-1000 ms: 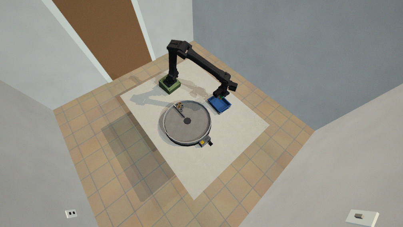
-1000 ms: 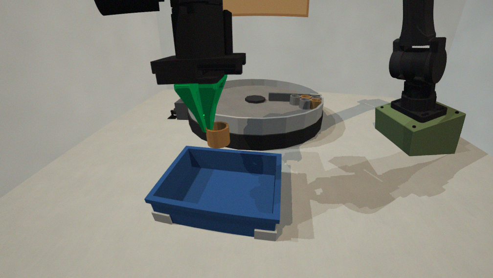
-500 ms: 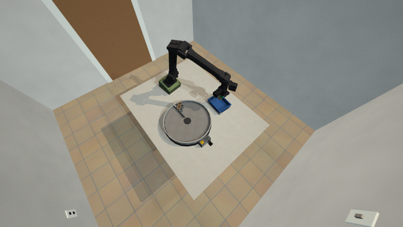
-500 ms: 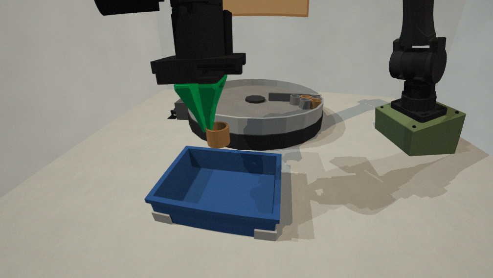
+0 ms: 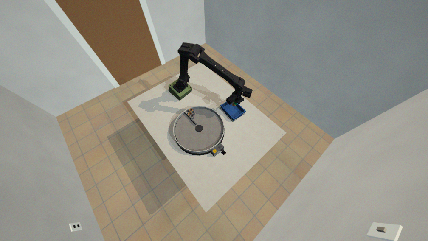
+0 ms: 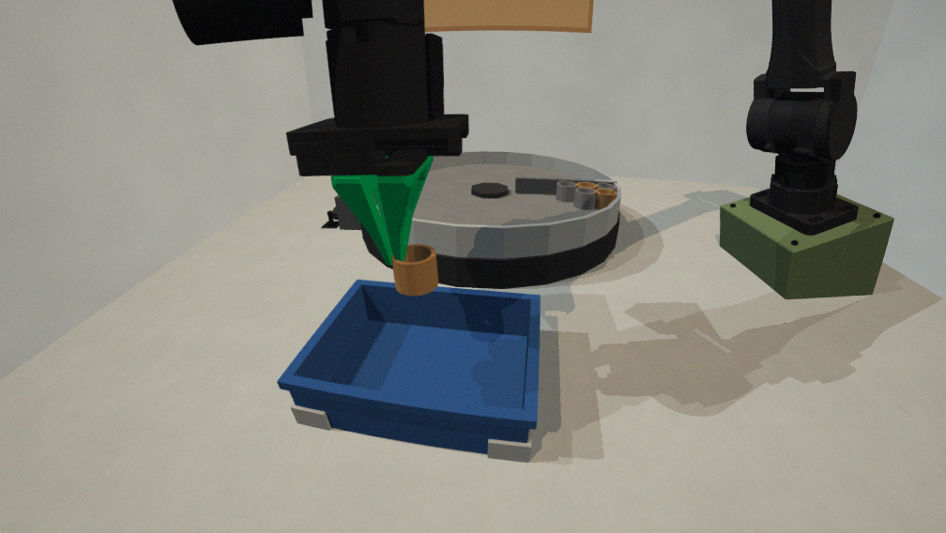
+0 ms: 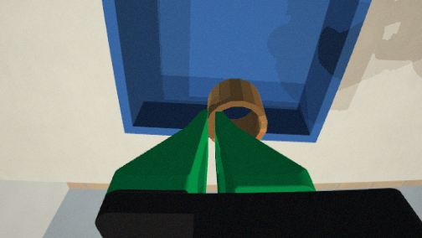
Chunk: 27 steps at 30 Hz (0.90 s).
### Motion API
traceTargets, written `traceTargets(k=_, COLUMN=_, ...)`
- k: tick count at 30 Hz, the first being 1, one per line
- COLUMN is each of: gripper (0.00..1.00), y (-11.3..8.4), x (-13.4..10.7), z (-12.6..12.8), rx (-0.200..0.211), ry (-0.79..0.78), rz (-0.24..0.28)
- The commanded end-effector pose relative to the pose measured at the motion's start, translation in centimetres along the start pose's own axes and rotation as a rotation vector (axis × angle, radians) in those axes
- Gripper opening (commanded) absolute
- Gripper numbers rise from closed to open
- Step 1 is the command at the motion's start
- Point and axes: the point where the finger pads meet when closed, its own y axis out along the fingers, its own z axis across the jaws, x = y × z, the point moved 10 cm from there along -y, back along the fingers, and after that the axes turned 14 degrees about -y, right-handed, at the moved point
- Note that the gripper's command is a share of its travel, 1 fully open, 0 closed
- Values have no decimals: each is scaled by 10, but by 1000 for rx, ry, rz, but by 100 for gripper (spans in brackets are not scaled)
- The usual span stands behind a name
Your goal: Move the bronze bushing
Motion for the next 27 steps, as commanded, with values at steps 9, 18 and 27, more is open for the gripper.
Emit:
traceTargets(k=9, gripper=0, y=50, x=6, z=3, rx=-2, ry=3, rz=-3)
traceTargets(k=18, gripper=0, y=41, x=2, z=13, rx=24, ry=3, rz=4)
traceTargets(k=27, gripper=0, y=29, x=3, z=14, rx=44, ry=5, rz=9)
